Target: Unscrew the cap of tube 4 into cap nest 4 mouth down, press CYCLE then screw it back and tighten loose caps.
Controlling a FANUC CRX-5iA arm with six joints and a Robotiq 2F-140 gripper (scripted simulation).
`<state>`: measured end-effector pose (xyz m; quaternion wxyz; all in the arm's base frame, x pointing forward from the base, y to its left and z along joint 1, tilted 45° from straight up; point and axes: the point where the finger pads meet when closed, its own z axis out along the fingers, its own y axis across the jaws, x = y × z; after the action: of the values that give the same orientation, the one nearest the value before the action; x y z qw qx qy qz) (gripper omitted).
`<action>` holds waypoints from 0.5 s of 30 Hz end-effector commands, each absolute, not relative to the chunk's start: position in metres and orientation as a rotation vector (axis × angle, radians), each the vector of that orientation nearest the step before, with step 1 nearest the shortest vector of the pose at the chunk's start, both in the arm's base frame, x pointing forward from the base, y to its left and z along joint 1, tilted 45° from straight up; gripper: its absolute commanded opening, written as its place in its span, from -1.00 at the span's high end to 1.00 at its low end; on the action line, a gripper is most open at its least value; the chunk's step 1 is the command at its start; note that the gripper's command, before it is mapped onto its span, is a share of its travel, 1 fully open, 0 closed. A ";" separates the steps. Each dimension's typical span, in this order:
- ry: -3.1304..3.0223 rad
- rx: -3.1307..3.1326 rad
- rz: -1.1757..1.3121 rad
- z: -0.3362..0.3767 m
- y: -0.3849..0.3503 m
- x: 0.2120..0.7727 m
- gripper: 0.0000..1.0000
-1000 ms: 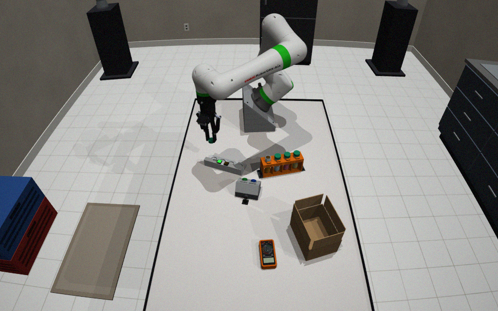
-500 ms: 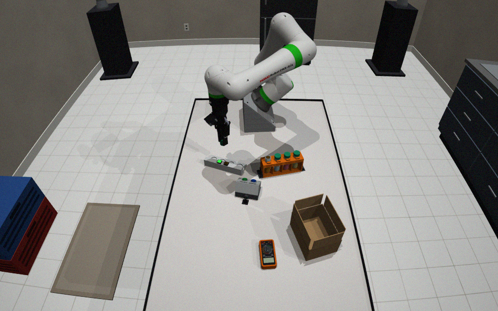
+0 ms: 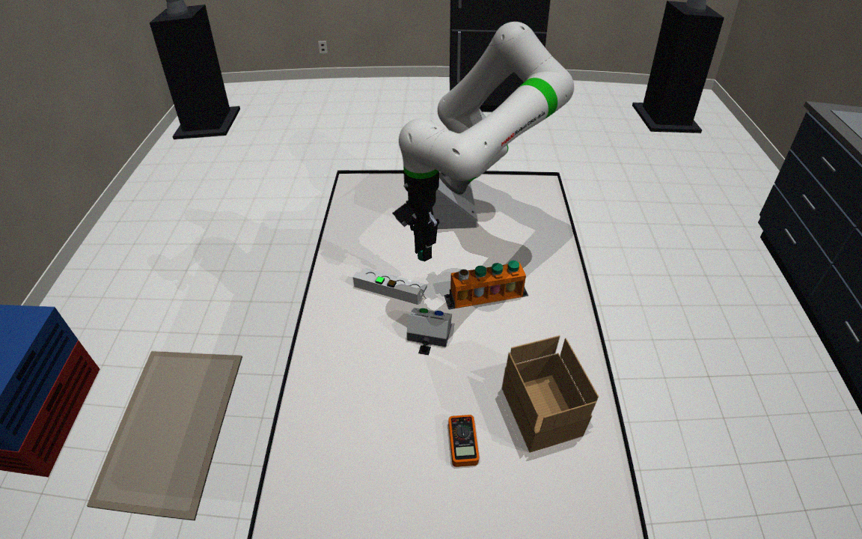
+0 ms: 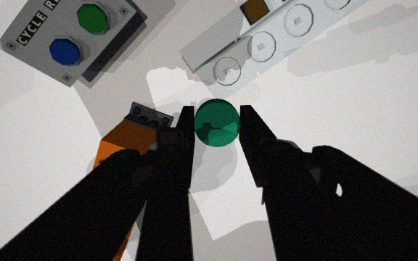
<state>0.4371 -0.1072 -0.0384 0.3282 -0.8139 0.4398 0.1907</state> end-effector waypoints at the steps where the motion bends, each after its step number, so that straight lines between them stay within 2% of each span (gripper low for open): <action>1: 1.153 -2.132 0.497 -0.022 -0.092 0.446 0.41; 15: 1.153 -2.132 0.497 0.043 -0.024 0.481 0.41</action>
<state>0.4747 -0.0335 0.0331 0.3282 -0.8140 0.4398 0.1906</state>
